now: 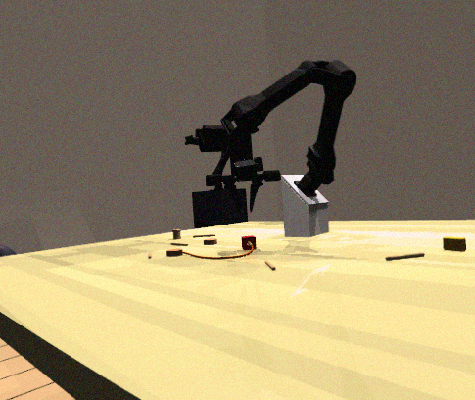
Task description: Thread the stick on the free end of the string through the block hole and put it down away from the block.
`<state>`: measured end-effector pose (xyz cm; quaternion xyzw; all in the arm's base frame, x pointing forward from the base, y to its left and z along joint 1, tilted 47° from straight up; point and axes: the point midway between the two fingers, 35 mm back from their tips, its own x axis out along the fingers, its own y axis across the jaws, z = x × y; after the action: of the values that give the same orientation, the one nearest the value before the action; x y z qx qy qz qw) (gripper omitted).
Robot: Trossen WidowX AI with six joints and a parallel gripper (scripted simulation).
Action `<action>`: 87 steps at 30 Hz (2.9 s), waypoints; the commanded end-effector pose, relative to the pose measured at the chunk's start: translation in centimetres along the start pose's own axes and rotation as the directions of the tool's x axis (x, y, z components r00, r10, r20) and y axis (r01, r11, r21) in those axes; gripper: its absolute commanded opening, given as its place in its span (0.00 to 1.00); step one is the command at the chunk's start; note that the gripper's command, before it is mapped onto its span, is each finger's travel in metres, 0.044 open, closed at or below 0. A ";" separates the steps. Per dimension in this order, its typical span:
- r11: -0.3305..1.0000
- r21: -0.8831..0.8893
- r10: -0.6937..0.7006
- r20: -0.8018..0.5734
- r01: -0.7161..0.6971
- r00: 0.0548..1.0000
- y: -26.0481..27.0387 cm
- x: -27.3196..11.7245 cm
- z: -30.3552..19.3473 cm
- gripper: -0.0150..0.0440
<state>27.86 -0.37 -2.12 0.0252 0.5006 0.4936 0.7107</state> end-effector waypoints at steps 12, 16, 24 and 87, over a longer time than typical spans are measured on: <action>0.992 -0.126 -0.005 -0.007 0.004 1.000 -0.2 0.7 -0.6 0.46; 0.992 -0.126 -0.006 -0.007 0.005 1.000 -0.2 1.4 -0.6 0.46; 0.992 -0.126 -0.007 -0.008 0.006 1.000 -0.3 2.7 -0.5 0.46; 0.995 -0.104 0.005 0.100 0.005 0.995 0.0 8.3 -0.9 0.25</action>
<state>27.31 5.26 -8.25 0.0089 0.4405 0.5182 0.7331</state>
